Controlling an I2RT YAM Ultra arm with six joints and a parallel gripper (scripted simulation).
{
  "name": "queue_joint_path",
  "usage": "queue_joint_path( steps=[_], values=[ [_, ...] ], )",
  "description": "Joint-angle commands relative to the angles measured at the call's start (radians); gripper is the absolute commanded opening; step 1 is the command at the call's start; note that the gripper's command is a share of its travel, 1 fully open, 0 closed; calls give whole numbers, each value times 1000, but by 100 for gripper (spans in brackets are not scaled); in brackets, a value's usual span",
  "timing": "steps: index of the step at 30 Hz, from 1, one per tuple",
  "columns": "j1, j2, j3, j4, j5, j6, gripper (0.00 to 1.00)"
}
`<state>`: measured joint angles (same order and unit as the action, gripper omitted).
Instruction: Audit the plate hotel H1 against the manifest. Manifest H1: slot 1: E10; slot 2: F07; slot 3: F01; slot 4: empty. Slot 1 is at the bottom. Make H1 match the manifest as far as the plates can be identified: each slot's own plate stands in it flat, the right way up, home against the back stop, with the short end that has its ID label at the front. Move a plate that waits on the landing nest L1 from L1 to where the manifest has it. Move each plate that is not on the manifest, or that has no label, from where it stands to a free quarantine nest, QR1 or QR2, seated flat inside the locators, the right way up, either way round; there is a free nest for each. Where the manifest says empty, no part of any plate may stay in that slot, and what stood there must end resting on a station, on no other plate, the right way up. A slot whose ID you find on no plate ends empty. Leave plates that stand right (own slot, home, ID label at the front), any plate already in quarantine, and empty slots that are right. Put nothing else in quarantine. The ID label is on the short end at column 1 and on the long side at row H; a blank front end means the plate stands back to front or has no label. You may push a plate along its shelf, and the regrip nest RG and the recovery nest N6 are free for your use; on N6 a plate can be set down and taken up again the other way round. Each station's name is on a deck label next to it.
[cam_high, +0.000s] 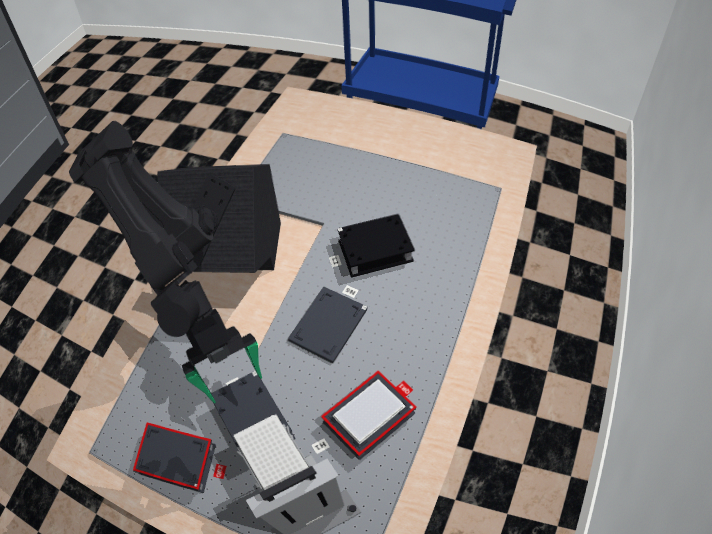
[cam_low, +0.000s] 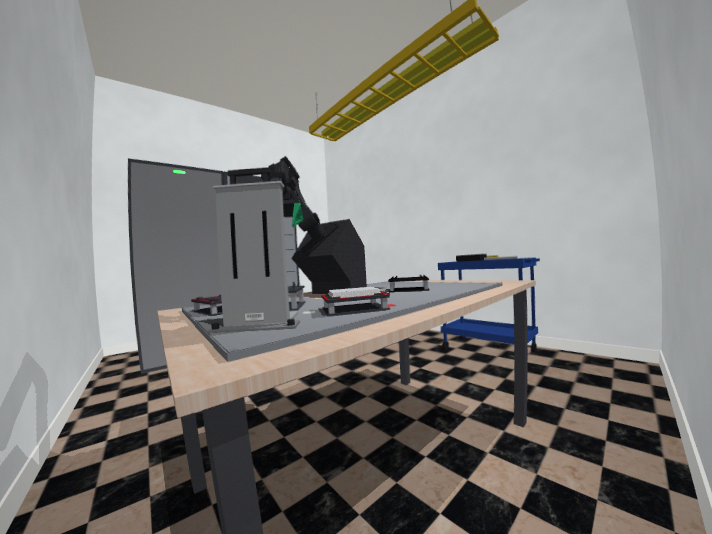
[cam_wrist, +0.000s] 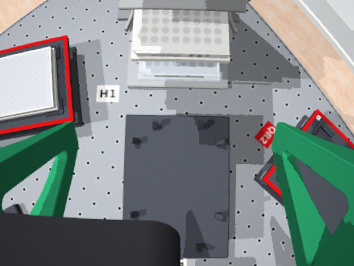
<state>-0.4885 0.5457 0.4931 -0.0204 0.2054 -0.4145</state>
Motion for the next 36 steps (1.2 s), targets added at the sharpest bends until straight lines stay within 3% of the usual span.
queue_joint_path(
  steps=[1, 36],
  values=[
    [16, 29, 44, 37, 3, 5, 100],
    [54, 218, 175, 94, 39, 5, 100]
  ],
)
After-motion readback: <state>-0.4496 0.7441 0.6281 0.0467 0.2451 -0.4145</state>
